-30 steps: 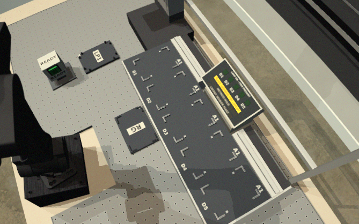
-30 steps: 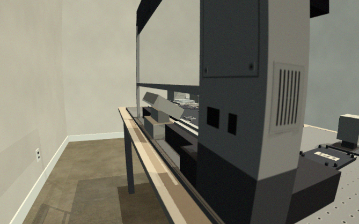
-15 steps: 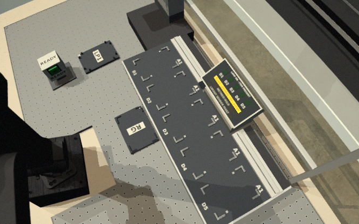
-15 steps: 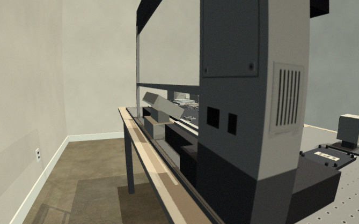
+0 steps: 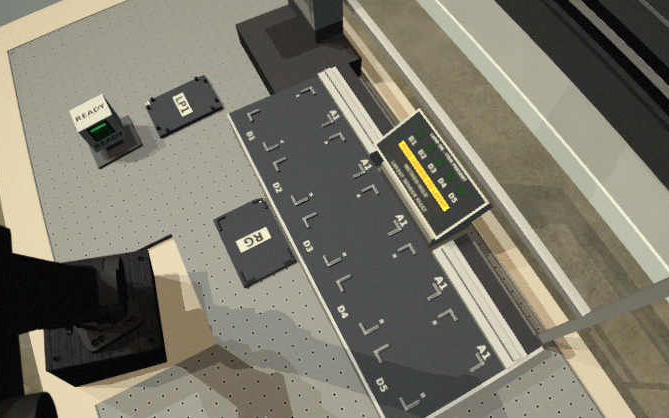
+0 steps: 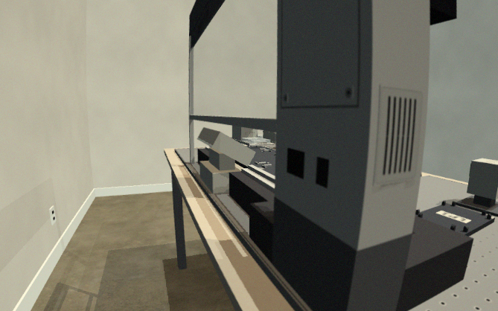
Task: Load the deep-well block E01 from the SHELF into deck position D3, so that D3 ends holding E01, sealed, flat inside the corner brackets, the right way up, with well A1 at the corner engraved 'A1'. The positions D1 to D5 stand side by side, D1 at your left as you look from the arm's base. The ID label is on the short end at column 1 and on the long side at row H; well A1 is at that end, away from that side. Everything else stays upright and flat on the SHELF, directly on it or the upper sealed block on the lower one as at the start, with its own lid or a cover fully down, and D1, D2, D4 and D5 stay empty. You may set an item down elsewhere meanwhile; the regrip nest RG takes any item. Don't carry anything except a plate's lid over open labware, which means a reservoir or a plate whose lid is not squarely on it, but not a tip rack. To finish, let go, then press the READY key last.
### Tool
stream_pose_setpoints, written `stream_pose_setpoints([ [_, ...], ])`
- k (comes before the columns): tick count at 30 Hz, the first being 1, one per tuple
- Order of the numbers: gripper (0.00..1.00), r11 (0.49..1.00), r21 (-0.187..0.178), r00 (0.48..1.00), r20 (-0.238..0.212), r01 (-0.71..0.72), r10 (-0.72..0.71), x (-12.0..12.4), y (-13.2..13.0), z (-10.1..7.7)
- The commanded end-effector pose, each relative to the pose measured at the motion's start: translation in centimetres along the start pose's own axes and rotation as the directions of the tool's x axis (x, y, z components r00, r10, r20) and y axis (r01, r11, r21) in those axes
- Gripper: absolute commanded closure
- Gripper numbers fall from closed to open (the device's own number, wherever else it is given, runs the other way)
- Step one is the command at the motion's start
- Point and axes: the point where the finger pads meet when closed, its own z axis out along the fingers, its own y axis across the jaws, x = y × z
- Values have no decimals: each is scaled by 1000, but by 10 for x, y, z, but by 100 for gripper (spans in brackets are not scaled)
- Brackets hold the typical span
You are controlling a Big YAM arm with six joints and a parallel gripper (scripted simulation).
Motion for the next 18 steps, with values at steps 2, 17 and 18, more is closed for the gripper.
stream_pose_setpoints([
  [2, 0, 1000, 9, 999, 39, 29, -29, -7, 10, -7],
  [17, 0, 1000, 2, 1000, 16, 9, -9, -8, 5, 53],
  [18, 0, 1000, 3, 1000, 18, 10, -10, -8, 6, 56],
])
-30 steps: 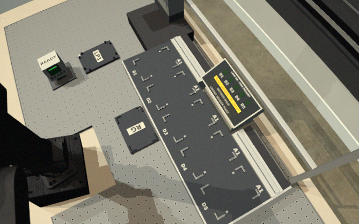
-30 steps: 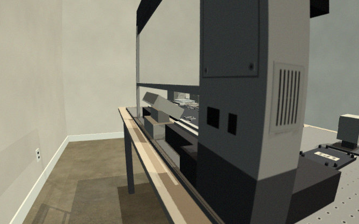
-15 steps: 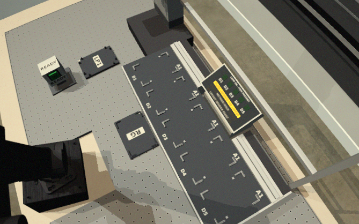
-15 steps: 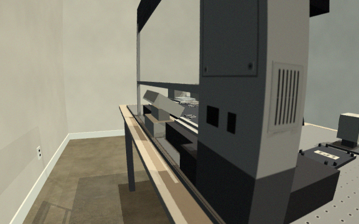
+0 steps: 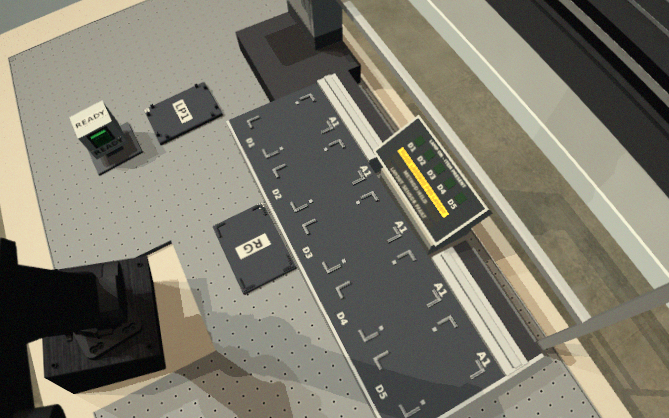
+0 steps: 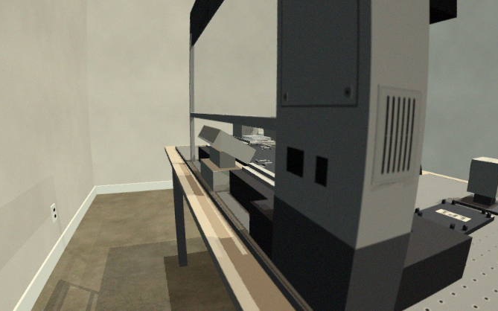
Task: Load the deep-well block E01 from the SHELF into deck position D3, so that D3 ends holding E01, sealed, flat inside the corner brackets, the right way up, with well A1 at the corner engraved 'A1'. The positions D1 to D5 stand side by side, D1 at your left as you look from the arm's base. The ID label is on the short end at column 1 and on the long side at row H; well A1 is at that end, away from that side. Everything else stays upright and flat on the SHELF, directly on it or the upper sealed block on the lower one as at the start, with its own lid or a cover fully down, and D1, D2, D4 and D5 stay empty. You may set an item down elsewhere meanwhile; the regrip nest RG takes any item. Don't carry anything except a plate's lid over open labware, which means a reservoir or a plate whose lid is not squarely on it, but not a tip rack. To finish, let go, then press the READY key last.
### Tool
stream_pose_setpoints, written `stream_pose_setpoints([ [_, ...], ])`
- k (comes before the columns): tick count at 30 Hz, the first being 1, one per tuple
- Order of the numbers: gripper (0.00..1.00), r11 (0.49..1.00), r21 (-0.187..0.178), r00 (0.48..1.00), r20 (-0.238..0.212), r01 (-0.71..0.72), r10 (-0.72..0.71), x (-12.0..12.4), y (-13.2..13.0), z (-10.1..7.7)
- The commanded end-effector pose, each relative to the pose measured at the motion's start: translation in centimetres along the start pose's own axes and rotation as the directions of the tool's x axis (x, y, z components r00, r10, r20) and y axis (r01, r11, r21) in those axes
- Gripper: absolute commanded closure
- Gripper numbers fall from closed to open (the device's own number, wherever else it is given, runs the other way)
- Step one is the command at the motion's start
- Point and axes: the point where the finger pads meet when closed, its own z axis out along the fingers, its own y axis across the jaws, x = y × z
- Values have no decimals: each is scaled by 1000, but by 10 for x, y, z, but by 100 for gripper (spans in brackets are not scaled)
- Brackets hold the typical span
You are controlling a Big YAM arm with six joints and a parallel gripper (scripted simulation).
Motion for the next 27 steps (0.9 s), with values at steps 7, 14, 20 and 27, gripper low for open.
stream_pose_setpoints([
  [7, 0, 1000, 3, 1000, 20, -2, 2, -8, 4, 22],
  [14, 0, 1000, 3, 1000, 21, -4, 4, -8, 2, 45],
  [20, 0, 1000, 13, 998, 60, 6, -6, -15, 0, 20],
  [27, 0, 1000, 13, 998, 60, 6, -6, -15, 0, 20],
])
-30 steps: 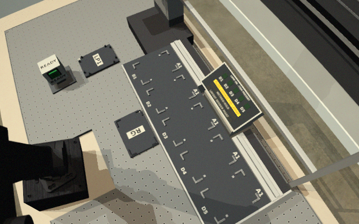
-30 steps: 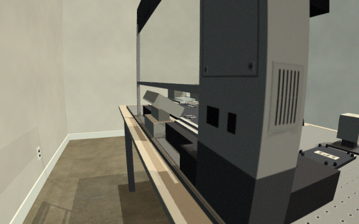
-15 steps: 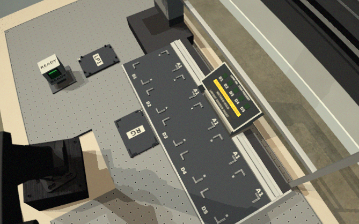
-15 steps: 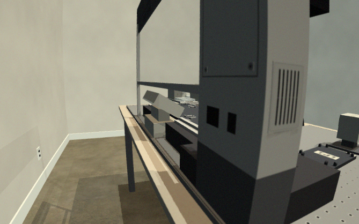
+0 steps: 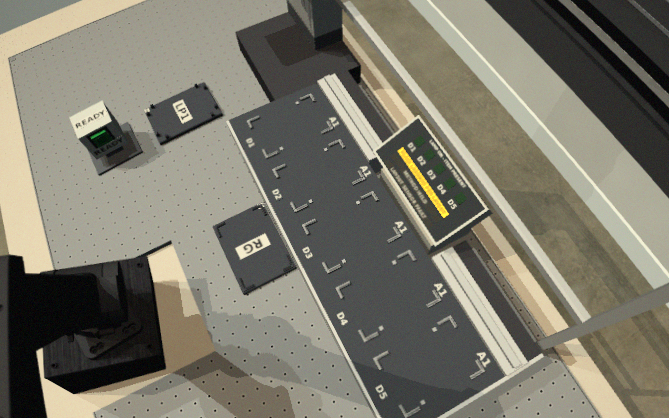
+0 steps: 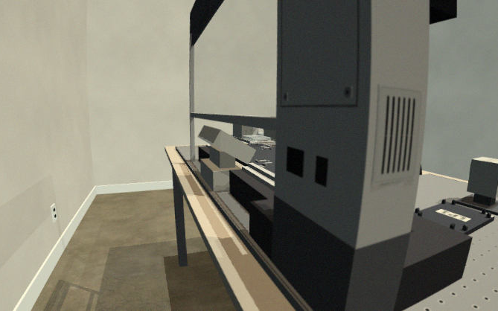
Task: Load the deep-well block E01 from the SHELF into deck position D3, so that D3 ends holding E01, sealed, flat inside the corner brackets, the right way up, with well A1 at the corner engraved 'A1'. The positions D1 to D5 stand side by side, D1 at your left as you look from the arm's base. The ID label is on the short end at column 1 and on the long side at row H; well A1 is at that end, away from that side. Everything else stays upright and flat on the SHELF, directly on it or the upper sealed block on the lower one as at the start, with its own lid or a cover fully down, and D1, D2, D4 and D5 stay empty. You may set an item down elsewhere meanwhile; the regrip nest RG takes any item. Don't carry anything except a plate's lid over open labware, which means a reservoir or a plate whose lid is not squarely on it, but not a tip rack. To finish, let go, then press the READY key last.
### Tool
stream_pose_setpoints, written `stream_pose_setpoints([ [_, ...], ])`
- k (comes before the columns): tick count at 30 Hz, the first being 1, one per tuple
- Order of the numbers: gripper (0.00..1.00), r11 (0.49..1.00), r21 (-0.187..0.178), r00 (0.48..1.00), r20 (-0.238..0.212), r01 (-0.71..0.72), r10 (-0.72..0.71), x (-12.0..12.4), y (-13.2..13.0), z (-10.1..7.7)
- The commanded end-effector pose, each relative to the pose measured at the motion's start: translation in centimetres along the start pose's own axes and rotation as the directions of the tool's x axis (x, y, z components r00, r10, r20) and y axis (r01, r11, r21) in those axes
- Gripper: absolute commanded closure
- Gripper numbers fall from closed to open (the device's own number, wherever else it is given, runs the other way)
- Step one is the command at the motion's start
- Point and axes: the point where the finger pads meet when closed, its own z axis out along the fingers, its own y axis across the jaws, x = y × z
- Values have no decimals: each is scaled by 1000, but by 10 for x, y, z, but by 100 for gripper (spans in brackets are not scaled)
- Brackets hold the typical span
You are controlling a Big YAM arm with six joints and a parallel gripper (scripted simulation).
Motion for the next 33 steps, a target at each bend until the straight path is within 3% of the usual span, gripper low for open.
stream_pose_setpoints([
  [1, 0, 1000, 12, 998, 60, 2, -3, -14, -1, -22],
  [21, 0, 1000, 12, 998, 60, 2, -3, -14, -1, -22],
  [22, 0, 1000, 11, 998, 61, 8, -8, -9, 15, -22],
  [26, 0, 1000, 10, 998, 61, 8, -8, -9, 25, -21],
  [27, 0, 1000, 19, 994, 107, 21, -23, -26, 33, -42],
  [28, 0, 1000, 19, 994, 110, 22, -24, -26, 39, -42],
  [30, 0, 1000, 8, 998, 57, 6, -7, -7, 45, -21],
  [33, 0, 1000, 9, 998, 65, 9, -9, -12, 61, -24],
])
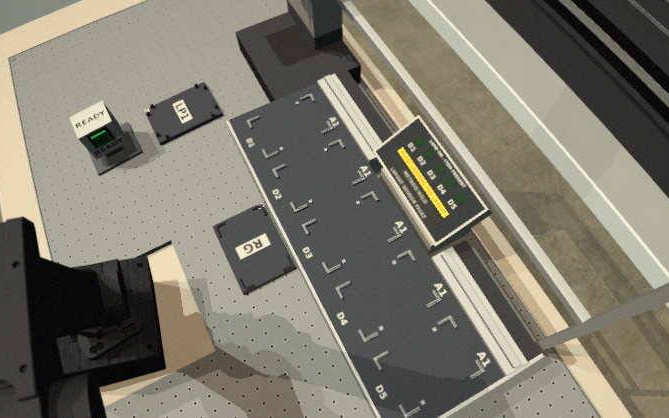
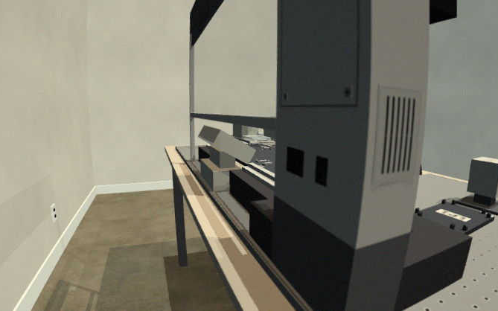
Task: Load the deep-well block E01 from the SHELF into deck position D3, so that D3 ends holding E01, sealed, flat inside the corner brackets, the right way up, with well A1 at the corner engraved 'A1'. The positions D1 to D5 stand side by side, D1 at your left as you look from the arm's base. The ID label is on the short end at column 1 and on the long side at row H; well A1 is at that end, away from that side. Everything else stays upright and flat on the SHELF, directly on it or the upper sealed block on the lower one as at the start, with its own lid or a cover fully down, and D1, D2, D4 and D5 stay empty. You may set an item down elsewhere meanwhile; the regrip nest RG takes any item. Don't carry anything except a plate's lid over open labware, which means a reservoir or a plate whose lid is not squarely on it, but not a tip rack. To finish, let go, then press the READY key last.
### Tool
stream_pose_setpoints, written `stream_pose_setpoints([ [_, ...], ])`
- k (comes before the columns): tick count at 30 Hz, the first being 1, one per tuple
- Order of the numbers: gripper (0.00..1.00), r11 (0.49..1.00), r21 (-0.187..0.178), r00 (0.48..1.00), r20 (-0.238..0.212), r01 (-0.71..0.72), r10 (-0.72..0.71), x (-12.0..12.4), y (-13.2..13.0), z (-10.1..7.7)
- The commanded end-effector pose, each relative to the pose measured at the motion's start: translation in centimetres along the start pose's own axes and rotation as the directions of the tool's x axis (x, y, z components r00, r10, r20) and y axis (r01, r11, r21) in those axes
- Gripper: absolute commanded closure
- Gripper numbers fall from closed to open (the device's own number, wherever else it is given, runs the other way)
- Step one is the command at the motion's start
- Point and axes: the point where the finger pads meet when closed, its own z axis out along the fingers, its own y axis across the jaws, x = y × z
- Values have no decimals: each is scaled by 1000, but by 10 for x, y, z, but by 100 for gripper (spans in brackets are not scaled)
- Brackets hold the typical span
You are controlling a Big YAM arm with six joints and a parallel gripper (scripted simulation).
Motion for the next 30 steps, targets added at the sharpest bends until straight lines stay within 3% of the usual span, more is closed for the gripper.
stream_pose_setpoints([
  [1, 0, 1000, 6, 999, 45, -3, 3, -11, 24, -16],
  [3, 0, 1000, 4, 999, 35, -7, 6, -7, 34, -12],
  [8, 0, 1000, 4, 998, 56, 0, 0, -11, 62, -22],
  [10, 0, 1000, 4, 998, 56, 0, 0, -11, 62, -22],
  [11, 0, 1000, 2, 999, 23, -24, 24, -12, 53, -3],
  [14, 0, 1000, 2, 998, 59, 1, -1, -16, 80, -24],
  [15, 0, 1000, 2, 999, 47, -8, 8, -15, 69, -18],
  [30, 0, 1000, 2, 999, 47, -8, 8, -15, 69, -18],
])
